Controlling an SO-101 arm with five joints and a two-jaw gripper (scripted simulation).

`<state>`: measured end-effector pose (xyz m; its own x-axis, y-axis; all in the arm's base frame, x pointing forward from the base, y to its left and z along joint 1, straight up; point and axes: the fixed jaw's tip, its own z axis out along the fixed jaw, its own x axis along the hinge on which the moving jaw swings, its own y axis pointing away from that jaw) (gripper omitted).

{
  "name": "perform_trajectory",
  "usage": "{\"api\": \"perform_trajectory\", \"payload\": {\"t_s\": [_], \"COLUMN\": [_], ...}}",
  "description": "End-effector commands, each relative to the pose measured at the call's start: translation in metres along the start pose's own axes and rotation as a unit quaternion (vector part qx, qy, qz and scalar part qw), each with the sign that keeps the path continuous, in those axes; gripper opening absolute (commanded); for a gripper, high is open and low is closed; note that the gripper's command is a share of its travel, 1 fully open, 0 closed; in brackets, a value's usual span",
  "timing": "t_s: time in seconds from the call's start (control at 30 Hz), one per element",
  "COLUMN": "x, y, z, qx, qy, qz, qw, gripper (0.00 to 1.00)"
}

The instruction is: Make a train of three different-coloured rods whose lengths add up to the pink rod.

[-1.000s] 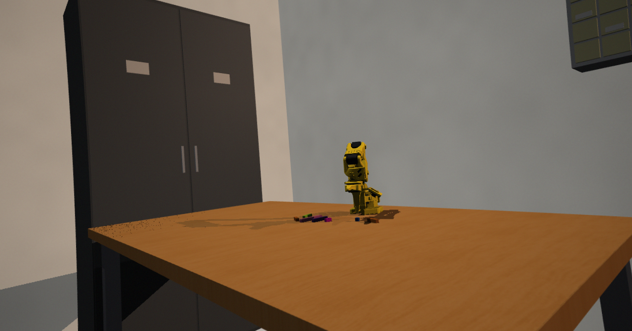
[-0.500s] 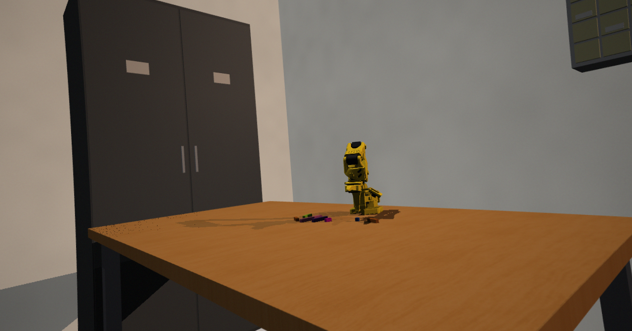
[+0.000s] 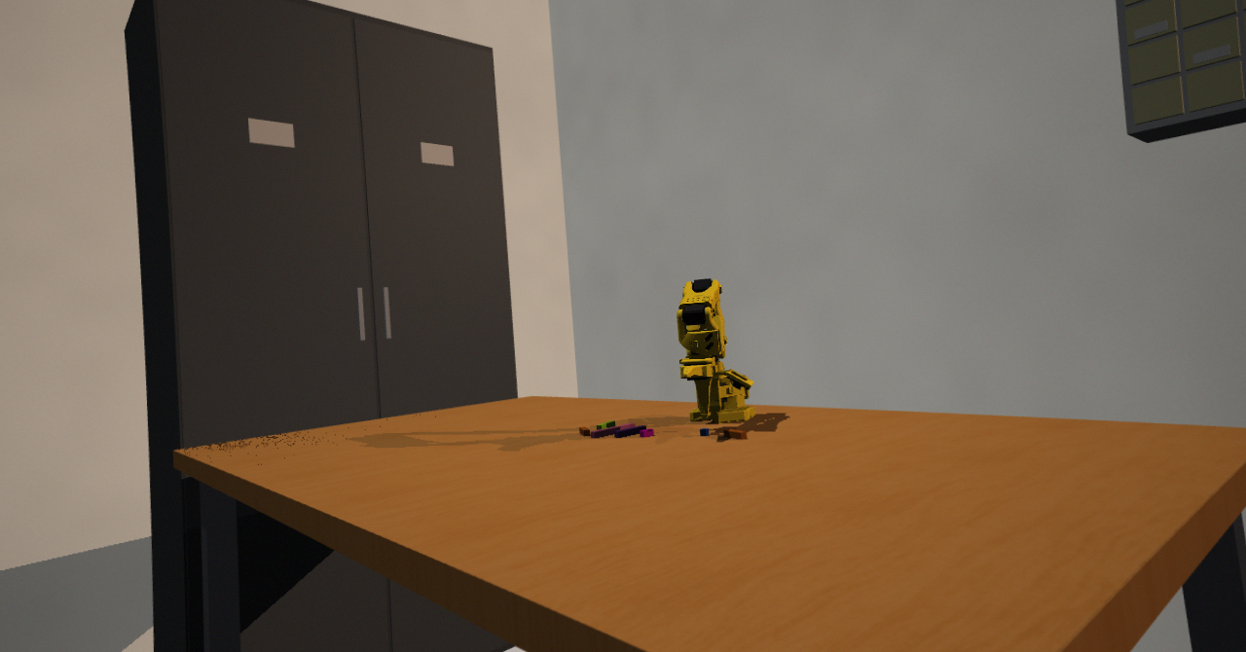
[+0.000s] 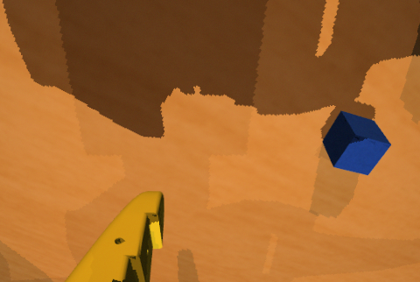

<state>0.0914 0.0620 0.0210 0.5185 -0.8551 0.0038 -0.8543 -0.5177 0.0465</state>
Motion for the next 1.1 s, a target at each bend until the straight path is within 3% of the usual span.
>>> {"api": "perform_trajectory", "payload": {"t_s": [0.0,0.17,0.2,0.67,0.73,0.77,1.07], "x": [-0.001,-0.001,0.000,-0.001,-0.001,-0.001,-0.001], "y": [-0.014,-0.017,-0.005,-0.022,-0.022,-0.007,-0.014], "z": [-0.012,-0.015,-0.004,-0.016,-0.016,-0.005,-0.012], "qx": [0.045,0.053,0.016,0.071,0.071,0.023,0.046], "qy": [-0.003,-0.003,-0.001,-0.005,-0.005,-0.002,-0.003], "qz": [-0.007,-0.009,-0.003,0.007,0.007,0.001,-0.006], "qw": [0.999,0.999,1.000,0.997,0.997,1.000,0.999], "gripper": [1.00,1.00,1.00,1.00,1.00,1.00,1.00]}}
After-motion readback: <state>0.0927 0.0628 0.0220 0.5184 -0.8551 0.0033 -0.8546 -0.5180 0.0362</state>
